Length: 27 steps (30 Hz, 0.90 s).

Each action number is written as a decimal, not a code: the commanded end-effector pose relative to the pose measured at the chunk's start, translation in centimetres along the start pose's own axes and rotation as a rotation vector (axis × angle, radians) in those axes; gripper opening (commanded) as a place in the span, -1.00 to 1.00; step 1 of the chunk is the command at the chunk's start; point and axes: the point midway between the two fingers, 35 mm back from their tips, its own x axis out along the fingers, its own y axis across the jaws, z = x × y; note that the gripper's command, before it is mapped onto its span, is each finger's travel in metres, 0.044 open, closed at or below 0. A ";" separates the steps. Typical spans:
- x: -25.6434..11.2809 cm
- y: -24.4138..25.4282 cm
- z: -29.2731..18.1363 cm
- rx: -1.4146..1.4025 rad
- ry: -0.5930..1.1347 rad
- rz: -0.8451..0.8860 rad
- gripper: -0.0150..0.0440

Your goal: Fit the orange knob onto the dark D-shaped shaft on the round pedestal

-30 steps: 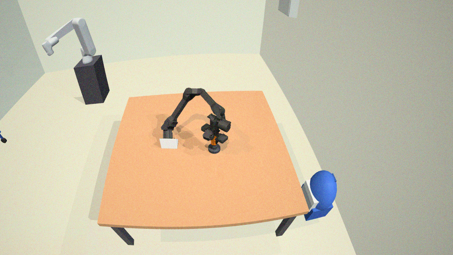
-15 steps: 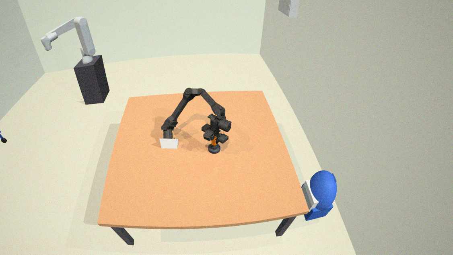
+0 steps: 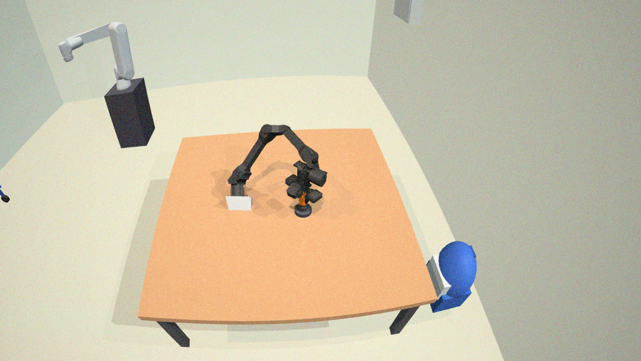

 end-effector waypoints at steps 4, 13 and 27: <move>-0.1 -0.4 0.2 0.159 0.001 0.003 -0.49; 0.1 -0.2 0.1 0.159 0.001 0.003 -0.49; -0.2 0.2 -0.1 0.159 0.001 0.003 -0.49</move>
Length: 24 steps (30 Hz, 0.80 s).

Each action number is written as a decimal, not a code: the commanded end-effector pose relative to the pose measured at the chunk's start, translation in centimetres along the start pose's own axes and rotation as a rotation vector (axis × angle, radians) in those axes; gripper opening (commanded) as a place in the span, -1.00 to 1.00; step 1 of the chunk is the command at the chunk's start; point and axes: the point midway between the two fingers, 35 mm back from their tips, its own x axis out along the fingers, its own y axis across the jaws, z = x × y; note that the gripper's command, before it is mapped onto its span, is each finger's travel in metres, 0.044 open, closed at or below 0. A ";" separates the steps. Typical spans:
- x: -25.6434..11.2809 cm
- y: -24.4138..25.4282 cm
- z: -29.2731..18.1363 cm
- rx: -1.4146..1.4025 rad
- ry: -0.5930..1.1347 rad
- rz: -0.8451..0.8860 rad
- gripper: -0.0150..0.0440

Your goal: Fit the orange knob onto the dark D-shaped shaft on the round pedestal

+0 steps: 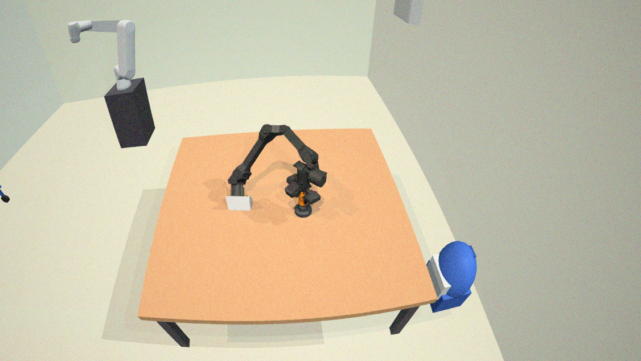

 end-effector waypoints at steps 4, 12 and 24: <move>-0.1 0.2 -0.3 0.001 0.003 0.008 -0.49; 0.2 0.2 -0.3 0.001 0.003 0.008 -0.49; 0.2 0.2 -0.3 -0.057 0.003 0.008 -0.49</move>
